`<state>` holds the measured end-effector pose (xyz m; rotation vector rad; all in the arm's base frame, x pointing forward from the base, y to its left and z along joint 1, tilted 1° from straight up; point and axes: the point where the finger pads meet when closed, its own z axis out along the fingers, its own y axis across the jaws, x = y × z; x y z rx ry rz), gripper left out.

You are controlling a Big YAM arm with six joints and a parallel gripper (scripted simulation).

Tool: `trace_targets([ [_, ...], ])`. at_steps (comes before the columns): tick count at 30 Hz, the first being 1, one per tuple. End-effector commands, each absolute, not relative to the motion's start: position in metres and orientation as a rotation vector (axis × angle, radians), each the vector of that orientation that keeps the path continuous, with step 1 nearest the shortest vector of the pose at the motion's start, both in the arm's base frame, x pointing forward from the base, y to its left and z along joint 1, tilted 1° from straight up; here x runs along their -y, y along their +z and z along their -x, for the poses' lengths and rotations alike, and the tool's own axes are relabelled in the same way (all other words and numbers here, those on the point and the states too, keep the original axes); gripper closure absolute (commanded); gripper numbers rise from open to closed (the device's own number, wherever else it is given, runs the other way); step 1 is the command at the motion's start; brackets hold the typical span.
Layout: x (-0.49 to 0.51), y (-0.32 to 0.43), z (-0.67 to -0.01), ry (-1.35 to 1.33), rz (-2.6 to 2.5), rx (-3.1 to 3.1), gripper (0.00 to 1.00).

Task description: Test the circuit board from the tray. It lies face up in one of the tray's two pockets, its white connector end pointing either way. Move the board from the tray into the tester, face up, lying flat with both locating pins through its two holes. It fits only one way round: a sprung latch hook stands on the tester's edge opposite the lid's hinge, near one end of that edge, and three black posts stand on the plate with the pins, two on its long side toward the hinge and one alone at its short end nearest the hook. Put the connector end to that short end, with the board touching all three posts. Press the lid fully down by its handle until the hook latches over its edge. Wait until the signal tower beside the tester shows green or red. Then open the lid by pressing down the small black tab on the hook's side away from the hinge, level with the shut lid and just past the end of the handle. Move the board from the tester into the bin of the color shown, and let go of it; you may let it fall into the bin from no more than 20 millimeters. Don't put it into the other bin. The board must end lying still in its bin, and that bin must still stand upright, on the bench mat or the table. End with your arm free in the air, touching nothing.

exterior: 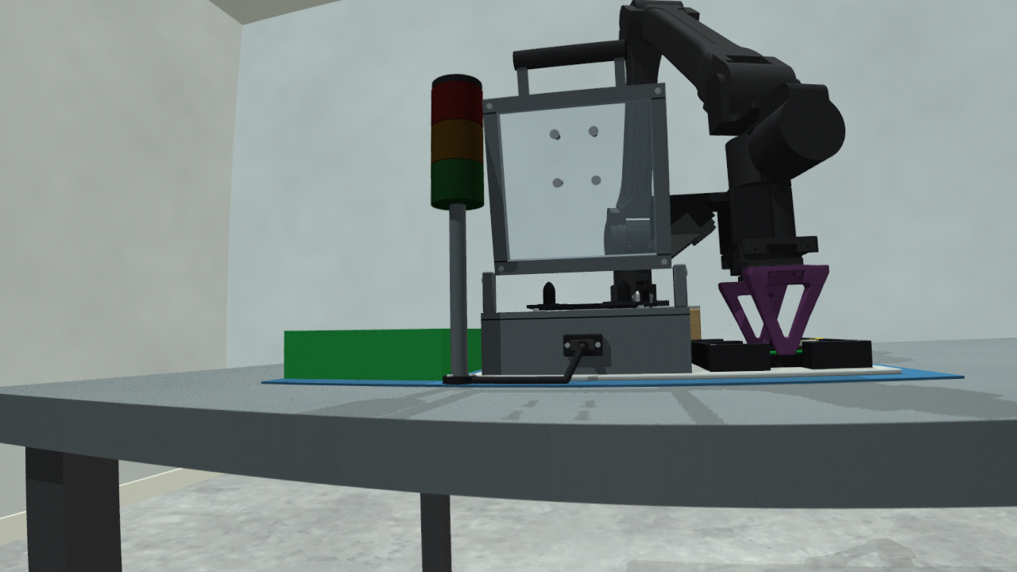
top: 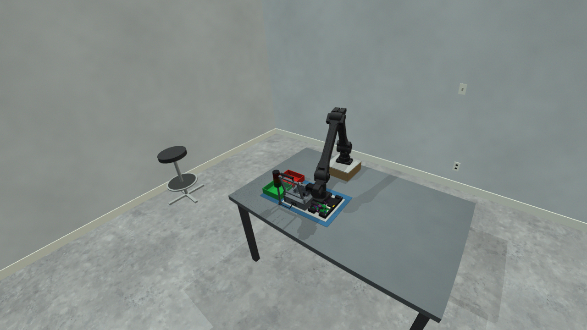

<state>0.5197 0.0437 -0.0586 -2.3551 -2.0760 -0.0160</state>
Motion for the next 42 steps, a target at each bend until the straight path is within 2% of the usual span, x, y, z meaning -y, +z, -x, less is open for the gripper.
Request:
trace_targets([
  [1, -0.0339, -0.0714, -0.5191, 0.003, 2.356, 2.067, 0.08],
  [23, -0.0339, -0.0714, -0.5191, 0.003, 2.356, 2.067, 0.08],
  [24, -0.0339, -0.0714, -0.5191, 0.003, 2.356, 2.067, 0.15],
  [37, -0.0339, -0.0714, -0.5191, 0.003, 2.356, 2.067, 0.15],
  [38, -0.0339, -0.0714, -0.5191, 0.003, 2.356, 2.067, 0.19],
  [42, -0.0339, -0.0714, -0.5191, 0.003, 2.356, 2.066, 0.19],
])
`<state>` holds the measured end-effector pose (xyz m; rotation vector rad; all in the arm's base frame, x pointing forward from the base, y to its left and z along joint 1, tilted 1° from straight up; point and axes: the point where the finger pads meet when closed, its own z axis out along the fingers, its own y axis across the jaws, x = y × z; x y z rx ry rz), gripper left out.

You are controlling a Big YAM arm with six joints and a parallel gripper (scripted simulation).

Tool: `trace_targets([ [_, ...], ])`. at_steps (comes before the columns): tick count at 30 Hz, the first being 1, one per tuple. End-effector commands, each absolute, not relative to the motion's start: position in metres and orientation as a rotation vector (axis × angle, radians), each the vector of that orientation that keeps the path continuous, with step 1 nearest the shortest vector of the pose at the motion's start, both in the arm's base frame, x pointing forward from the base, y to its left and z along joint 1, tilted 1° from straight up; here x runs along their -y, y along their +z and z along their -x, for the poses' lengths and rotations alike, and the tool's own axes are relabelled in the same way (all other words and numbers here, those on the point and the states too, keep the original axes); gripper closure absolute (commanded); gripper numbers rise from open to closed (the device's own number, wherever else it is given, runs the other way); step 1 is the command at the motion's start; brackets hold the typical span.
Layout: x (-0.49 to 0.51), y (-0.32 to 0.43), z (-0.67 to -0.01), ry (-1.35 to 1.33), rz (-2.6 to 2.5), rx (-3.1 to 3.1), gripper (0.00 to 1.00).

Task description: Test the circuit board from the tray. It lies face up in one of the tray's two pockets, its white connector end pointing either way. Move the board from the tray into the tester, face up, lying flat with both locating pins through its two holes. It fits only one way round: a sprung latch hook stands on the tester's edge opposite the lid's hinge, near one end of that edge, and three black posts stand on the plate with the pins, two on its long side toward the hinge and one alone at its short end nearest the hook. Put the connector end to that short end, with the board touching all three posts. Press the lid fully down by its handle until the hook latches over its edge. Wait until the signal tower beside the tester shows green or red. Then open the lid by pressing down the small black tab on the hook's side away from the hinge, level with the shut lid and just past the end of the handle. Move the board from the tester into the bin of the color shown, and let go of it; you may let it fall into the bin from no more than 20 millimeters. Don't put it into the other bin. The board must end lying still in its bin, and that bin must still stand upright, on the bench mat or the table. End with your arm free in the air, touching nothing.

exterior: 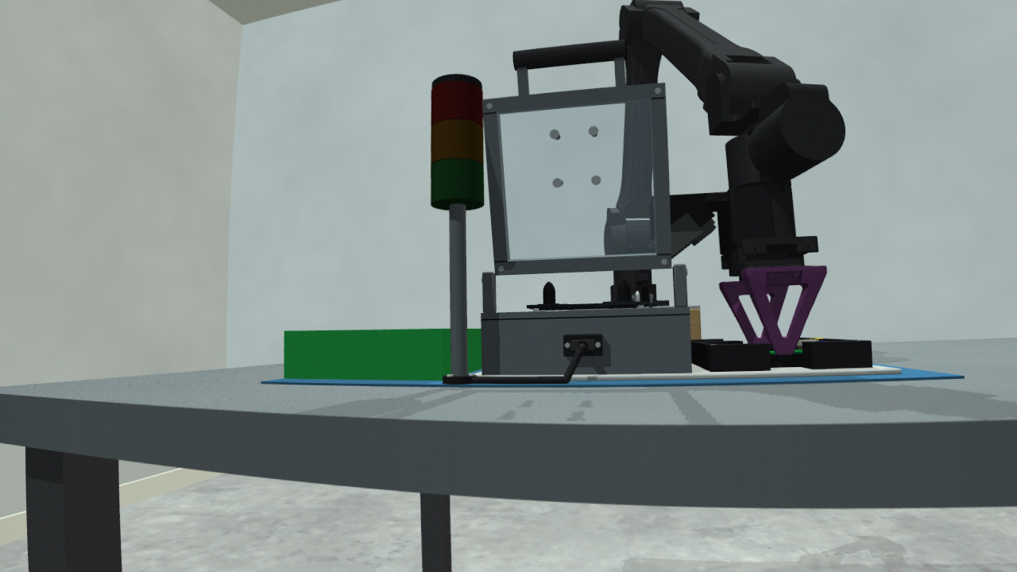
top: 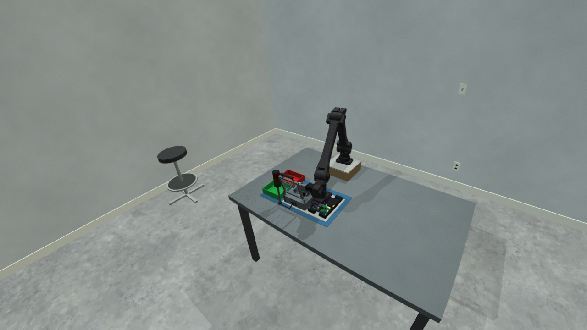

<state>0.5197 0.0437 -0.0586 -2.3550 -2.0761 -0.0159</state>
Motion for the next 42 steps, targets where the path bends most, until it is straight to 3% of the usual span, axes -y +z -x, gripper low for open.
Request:
trace_targets([
  [1, -0.0339, -0.0714, -0.5191, 0.003, 2.356, 2.066, 0.19],
  [42, -0.0339, -0.0714, -0.5191, 0.003, 2.356, 2.066, 0.28],
])
